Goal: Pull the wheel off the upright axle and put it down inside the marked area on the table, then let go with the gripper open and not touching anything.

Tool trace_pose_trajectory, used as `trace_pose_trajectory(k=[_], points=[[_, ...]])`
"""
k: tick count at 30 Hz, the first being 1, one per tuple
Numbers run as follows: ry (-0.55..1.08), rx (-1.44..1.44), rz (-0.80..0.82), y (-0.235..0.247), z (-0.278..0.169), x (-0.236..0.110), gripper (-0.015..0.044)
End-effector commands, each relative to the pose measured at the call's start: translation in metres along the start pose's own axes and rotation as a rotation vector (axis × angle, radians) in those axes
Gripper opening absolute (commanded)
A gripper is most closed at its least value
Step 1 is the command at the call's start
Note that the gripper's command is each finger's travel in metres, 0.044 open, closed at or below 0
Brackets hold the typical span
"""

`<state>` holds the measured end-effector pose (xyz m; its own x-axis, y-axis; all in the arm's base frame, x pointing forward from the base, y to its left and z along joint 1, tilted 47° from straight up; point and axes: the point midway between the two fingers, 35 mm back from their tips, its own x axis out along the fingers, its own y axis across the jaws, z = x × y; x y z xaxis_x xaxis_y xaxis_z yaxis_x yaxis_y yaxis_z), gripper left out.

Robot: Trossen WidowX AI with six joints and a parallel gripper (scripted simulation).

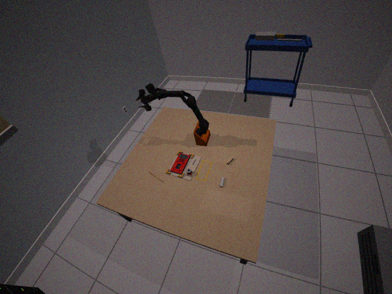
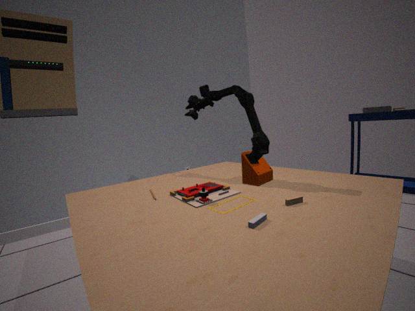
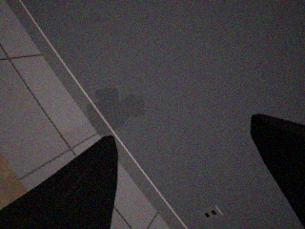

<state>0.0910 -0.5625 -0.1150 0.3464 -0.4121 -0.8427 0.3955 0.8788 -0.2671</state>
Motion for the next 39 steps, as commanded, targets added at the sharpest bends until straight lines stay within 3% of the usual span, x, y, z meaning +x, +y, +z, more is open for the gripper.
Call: trace_pose_trajectory(k=[1, 19, 39], points=[[-0.012, -0.014, 0.095, 0.039, 0.035, 0.002, 0.03], [-0.015, -0.07, 0.47, 0.206, 0.149, -0.02, 0.03], [0.157, -0.128, 0.867, 0.409, 0.203, -0.104, 0.03]])
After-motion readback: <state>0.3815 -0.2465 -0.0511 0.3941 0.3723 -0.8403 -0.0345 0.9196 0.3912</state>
